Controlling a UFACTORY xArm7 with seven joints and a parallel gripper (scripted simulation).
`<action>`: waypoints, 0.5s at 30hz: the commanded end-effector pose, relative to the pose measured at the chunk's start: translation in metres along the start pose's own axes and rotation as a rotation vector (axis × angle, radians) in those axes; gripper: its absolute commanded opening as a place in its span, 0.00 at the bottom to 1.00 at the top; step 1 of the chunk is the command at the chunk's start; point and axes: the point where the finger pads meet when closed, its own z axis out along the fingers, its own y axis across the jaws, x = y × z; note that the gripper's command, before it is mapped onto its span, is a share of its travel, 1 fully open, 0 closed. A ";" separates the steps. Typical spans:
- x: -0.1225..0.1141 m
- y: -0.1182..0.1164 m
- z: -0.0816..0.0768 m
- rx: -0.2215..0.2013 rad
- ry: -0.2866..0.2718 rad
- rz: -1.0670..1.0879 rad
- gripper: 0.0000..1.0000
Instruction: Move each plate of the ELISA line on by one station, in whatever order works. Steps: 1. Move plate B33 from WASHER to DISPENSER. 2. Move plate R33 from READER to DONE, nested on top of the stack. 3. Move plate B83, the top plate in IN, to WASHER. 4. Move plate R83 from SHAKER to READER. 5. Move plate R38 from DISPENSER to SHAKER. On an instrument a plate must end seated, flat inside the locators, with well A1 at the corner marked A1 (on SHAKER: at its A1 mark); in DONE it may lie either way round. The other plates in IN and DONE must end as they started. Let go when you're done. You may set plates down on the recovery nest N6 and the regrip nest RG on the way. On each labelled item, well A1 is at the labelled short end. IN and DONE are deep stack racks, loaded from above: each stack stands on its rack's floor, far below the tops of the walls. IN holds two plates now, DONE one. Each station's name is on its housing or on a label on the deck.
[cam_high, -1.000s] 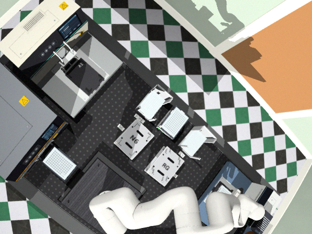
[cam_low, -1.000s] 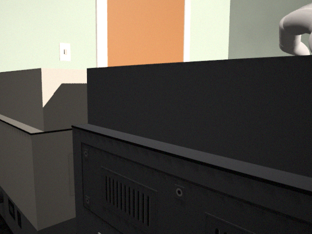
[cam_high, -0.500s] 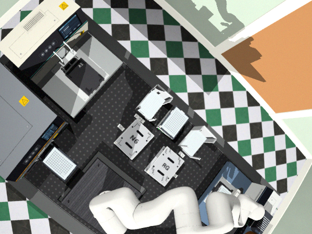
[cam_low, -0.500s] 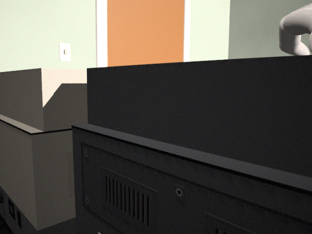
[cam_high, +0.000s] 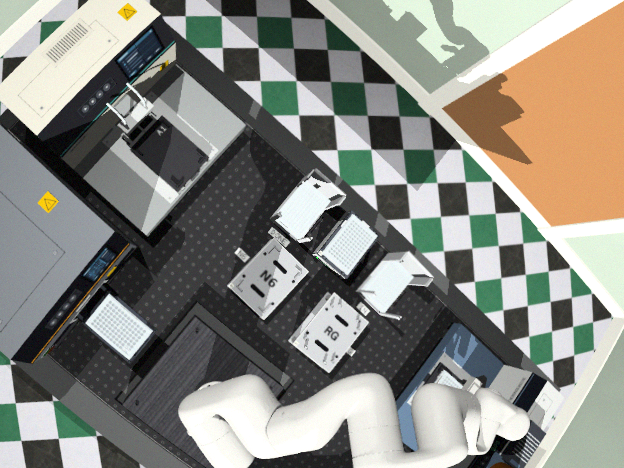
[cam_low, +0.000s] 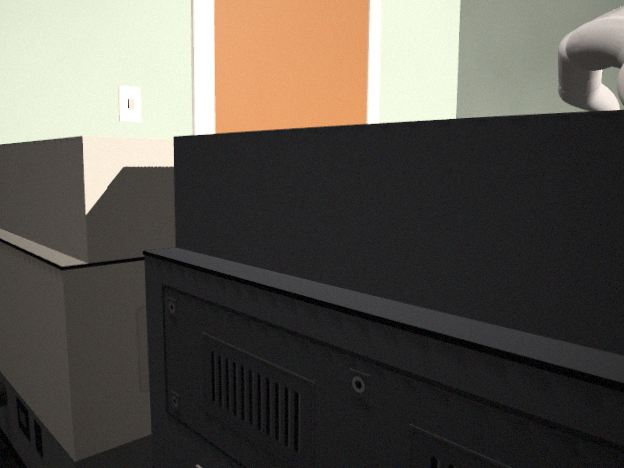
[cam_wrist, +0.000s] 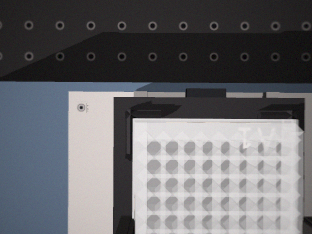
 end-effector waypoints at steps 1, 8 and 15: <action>-0.002 0.001 -0.003 -0.004 -0.004 0.000 0.00; -0.002 0.001 -0.001 -0.003 -0.004 0.000 0.00; -0.002 0.001 0.000 -0.003 -0.004 0.000 0.00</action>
